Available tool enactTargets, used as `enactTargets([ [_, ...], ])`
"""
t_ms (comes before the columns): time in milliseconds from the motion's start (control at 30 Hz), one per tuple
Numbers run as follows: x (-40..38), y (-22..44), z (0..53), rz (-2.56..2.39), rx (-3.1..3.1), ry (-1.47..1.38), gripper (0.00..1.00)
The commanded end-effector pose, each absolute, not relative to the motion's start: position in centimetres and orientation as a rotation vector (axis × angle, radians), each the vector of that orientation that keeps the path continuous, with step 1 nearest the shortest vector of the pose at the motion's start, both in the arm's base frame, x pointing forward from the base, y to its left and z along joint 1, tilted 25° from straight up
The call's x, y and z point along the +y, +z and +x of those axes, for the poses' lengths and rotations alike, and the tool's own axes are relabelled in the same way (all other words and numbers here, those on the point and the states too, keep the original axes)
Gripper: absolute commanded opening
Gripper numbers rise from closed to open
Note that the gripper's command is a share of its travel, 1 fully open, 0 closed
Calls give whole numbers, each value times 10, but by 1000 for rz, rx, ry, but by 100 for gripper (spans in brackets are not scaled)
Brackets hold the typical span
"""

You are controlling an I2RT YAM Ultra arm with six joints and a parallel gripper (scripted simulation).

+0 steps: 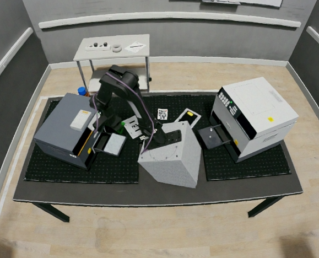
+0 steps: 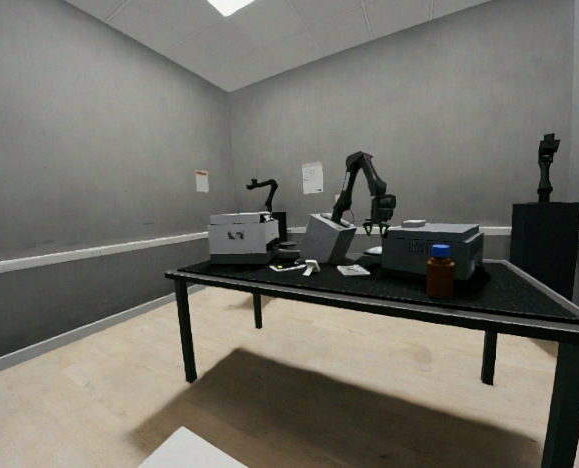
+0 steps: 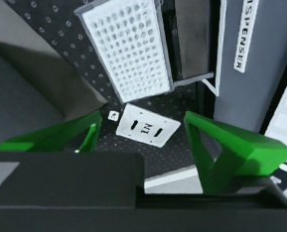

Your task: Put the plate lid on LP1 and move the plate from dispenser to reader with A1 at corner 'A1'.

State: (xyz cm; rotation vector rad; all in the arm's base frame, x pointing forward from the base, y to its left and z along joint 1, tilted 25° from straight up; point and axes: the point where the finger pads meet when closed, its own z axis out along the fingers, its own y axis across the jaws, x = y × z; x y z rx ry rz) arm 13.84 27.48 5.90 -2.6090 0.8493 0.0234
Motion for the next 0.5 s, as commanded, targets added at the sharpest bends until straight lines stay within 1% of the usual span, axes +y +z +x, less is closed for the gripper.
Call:
enactTargets([
  [0,270,61,131,-2636,751,-4,100],
  [367,273,70,90,-2680,415,-48,100],
  [467,281,74,94,-2659,432,-41,100],
])
